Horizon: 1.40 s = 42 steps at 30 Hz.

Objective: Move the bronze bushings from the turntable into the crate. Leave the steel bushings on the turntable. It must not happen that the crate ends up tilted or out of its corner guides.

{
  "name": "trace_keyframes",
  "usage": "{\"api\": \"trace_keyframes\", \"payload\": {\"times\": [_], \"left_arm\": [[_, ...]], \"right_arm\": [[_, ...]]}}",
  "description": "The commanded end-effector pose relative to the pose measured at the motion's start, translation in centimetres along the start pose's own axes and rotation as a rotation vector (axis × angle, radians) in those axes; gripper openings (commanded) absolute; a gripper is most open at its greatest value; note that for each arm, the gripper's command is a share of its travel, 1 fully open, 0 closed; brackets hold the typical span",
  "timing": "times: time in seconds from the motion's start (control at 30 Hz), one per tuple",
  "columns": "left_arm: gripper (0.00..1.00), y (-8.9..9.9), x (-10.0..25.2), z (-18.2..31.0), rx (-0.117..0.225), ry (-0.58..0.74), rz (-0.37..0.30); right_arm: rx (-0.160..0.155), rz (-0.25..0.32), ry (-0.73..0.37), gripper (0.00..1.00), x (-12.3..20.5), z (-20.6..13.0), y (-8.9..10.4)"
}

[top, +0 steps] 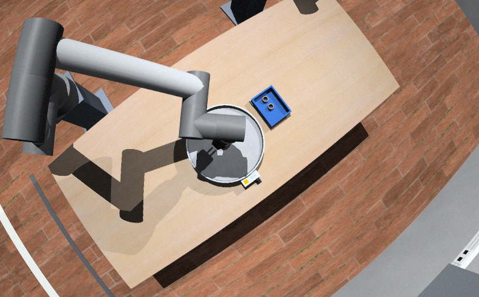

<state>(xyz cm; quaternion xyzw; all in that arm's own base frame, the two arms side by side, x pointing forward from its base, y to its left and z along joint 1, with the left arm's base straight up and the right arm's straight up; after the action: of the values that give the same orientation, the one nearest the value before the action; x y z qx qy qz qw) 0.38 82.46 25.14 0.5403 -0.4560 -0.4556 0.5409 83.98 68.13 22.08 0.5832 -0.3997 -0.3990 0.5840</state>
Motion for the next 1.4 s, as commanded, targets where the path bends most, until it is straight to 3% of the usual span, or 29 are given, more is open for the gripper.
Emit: {"api": "trace_keyframes", "payload": {"times": [0.0, 0.13, 0.23, 0.63, 0.7, 0.77, 1.2, 1.27, 1.37], "left_arm": [[1.00, 0.1, 0.0, 0.0, 0.000, 0.000, -0.001], [1.00, 0.1, 0.0, 0.0, 0.000, 0.000, -0.001], [1.00, 0.1, 0.0, 0.0, 0.000, 0.000, -0.001], [1.00, 0.1, 0.0, 0.0, 0.000, 0.000, -0.001], [1.00, 0.1, 0.0, 0.0, 0.000, 0.000, -0.001], [1.00, 0.1, 0.0, 0.0, 0.000, 0.000, -0.001], [1.00, 0.1, 0.0, 0.0, 0.000, 0.000, -0.001], [1.00, 0.1, 0.0, 0.0, 0.000, 0.000, -0.001], [1.00, 0.1, 0.0, 0.0, 0.000, 0.000, -0.001]], "right_arm": [[0.002, -0.002, 0.168, 0.39, -0.3, 1.4, 0.1], [0.002, -0.002, 0.223, 0.39, -0.4, 1.9, 0.1], [0.002, -0.002, 0.348, 0.39, -0.7, 3.0, 0.1], [0.002, -0.001, 0.684, 0.39, -1.4, 6.1, 0.1], [0.002, -0.001, 0.684, 0.39, -1.4, 6.1, 0.1], [0.002, -0.001, 0.789, 0.39, -1.6, 7.1, 0.1], [0.003, -0.001, 1.148, 0.39, -2.3, 10.3, 0.1], [0.003, -0.001, 1.148, 0.39, -2.3, 10.3, 0.1], [0.003, -0.001, 1.273, 0.39, -2.5, 11.5, 0.1]]}}
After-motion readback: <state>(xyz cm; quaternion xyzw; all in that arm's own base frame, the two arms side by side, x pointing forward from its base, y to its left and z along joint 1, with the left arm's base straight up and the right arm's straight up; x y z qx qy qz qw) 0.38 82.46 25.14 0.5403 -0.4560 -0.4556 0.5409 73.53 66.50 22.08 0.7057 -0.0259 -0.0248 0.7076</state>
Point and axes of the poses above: on each arm, the point where the finger pads meet when closed, its own y axis back along the fingers, its own z axis across the jaws, x = y × z, the point moved 9 cm from there along y, back along the fingers, and after that the axes turned 10 degrees about y, right-handed, at the moved point
